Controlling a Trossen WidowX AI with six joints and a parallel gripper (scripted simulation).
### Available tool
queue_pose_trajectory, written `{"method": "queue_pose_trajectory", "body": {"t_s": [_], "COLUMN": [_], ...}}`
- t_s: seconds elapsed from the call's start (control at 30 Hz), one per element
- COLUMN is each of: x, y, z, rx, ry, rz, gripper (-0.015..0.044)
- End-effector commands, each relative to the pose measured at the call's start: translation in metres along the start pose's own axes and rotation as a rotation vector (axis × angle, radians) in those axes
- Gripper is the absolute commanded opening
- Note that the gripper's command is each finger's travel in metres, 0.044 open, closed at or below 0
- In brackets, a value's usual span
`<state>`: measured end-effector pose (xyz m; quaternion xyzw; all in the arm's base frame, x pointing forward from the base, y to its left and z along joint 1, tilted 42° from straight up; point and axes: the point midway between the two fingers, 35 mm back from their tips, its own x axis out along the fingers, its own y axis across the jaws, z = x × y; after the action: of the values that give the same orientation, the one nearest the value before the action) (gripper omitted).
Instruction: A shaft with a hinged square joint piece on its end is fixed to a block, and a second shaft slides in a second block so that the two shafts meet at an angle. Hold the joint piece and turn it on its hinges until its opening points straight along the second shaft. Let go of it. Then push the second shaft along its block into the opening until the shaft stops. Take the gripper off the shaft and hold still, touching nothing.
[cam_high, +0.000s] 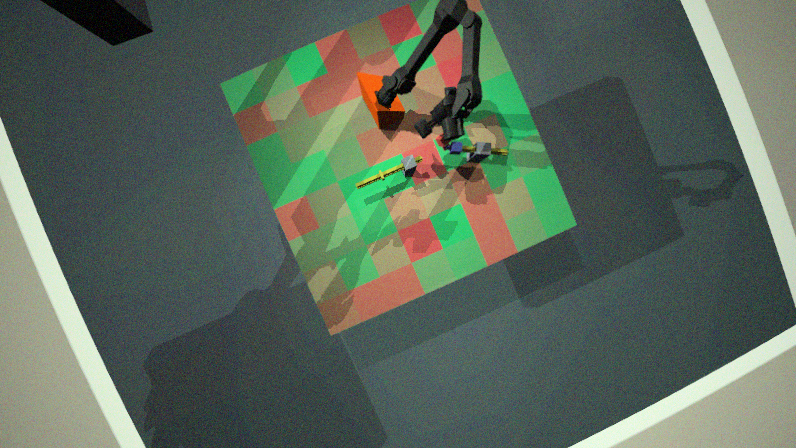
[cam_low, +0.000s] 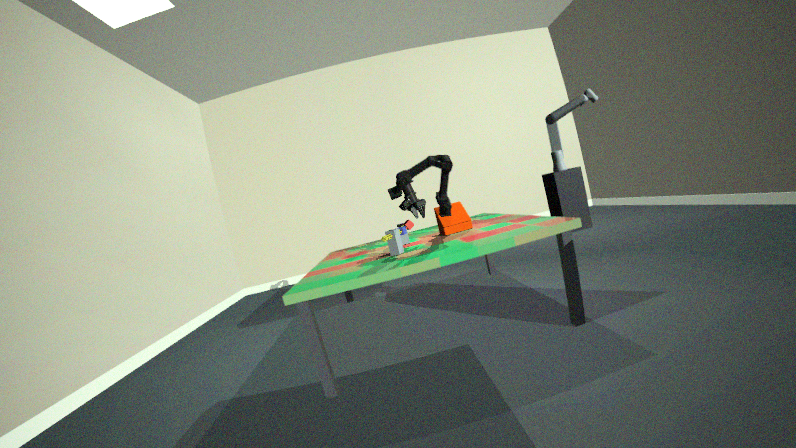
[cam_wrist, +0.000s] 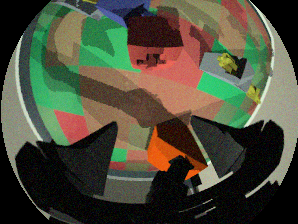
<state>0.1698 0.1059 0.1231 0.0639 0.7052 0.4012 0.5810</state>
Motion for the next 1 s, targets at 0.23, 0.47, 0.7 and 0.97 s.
{"method": "queue_pose_trajectory", "body": {"t_s": [0.23,0.47,0.7,0.97], "x": [0.018,0.013,0.009,0.011], "y": [0.001,0.002,0.002,0.001], "z": [0.010,0.034,0.059,0.070], "rx": [0.008,0.008,0.005,0.004], "ry": [0.006,0.005,0.003,0.002], "rz": [0.010,0.010,0.009,0.009], "gripper": [0.0440,0.0440,0.0440,0.0440]}}
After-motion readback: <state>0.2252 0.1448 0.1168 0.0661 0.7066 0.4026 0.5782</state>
